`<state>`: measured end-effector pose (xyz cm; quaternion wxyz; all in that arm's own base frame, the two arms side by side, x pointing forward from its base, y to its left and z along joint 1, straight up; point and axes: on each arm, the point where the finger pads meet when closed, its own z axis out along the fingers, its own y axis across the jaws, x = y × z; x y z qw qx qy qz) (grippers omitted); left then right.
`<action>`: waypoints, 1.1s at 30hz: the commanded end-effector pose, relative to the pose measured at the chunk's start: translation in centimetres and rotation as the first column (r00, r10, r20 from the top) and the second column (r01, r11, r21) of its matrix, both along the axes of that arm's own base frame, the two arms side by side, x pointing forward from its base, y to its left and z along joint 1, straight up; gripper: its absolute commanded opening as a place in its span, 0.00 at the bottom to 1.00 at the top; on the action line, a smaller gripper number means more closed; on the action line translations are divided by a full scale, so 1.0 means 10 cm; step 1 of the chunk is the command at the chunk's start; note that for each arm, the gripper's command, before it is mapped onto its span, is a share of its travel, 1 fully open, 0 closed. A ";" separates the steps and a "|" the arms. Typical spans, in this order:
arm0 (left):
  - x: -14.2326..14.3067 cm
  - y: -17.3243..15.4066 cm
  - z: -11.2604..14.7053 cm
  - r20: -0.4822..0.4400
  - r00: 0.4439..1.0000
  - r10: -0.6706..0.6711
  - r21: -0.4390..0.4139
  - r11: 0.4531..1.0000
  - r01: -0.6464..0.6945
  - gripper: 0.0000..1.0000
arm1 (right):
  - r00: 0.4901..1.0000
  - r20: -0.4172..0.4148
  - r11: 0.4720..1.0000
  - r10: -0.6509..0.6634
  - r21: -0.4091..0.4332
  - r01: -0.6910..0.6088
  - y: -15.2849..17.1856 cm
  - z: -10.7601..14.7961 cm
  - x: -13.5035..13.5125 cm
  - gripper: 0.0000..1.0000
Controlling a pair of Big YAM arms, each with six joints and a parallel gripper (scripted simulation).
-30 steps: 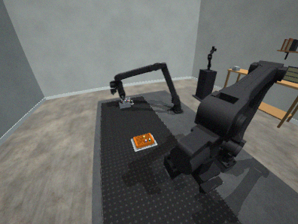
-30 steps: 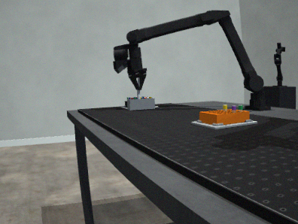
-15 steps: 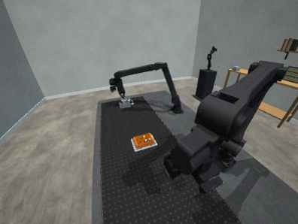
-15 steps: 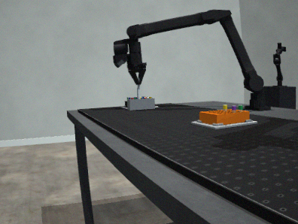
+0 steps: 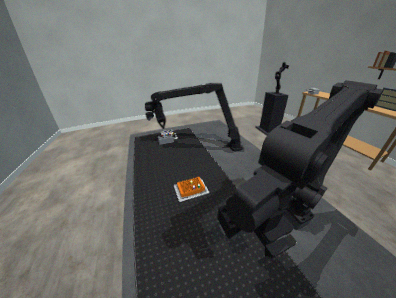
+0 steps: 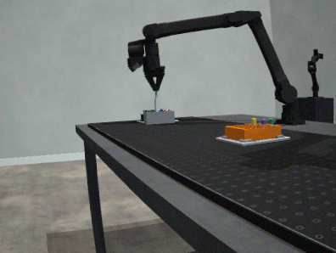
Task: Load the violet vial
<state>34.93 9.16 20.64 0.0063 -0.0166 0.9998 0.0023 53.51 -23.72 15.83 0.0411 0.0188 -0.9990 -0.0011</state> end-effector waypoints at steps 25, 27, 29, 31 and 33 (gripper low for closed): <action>-0.01 -0.04 -0.08 -0.026 0.999 -0.020 -0.010 1.000 0.019 1.00 | 0.997 0.076 1.000 0.001 -0.030 0.001 0.01 0.68 0.14 0.24; -0.01 -0.04 -0.08 -0.026 0.999 -0.020 -0.010 1.000 0.019 1.00 | 0.997 0.076 1.000 0.001 -0.031 0.001 0.01 0.68 0.14 0.24; -0.01 -0.04 -0.08 -0.026 0.999 -0.020 -0.010 1.000 0.019 1.00 | 0.997 0.076 1.000 0.001 -0.031 0.001 0.01 0.68 0.14 0.24; -0.01 -0.04 -0.08 -0.026 0.999 -0.020 -0.010 1.000 0.019 1.00 | 0.997 0.076 1.000 0.001 -0.031 0.001 0.01 0.68 0.14 0.24; -0.01 -0.04 -0.08 -0.026 0.999 -0.020 -0.010 1.000 0.019 1.00 | 0.997 0.076 1.000 0.001 -0.031 0.001 0.01 0.68 0.14 0.24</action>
